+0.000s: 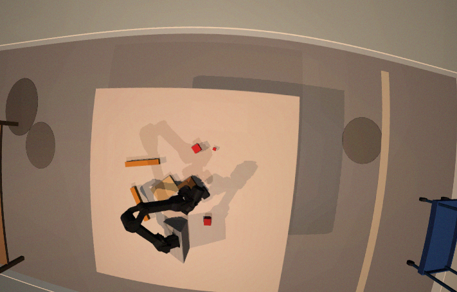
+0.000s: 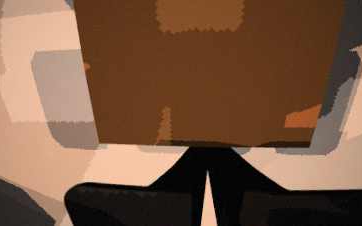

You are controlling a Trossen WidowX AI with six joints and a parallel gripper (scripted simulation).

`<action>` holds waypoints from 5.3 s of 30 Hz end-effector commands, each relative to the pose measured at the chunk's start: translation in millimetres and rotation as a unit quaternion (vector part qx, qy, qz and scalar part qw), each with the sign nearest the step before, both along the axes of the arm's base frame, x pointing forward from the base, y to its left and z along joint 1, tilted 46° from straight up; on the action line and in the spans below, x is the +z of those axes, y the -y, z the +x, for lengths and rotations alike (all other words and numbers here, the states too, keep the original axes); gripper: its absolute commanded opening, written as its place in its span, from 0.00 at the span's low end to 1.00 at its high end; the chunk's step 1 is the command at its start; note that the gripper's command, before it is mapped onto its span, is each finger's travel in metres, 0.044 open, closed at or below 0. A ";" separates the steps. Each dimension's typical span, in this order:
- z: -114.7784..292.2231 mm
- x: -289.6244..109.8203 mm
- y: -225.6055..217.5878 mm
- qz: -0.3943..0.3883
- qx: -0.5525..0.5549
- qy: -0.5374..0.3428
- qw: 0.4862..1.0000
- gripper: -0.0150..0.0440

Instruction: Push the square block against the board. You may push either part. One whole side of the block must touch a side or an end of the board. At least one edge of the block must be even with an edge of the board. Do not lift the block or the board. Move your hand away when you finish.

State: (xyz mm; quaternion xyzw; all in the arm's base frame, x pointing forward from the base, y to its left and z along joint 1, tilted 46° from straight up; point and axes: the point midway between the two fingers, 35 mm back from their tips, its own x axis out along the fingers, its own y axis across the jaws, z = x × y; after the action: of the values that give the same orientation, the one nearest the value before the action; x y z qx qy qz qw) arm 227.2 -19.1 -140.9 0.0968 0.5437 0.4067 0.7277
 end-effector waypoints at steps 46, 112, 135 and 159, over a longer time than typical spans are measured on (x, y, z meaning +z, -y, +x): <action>36.2 15.6 -10.0 0.001 -0.003 0.004 1.000 0.25; 39.4 19.5 -15.7 0.004 -0.002 0.004 1.000 0.25; 21.1 52.7 27.4 0.004 -0.001 0.004 1.000 0.25; 87.6 49.1 43.1 0.036 -0.277 -0.261 0.924 0.25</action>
State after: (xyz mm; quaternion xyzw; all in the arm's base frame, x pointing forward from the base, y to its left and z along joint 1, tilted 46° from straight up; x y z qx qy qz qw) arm 306.4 -60.2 -92.4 0.3437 0.6451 0.1953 0.6539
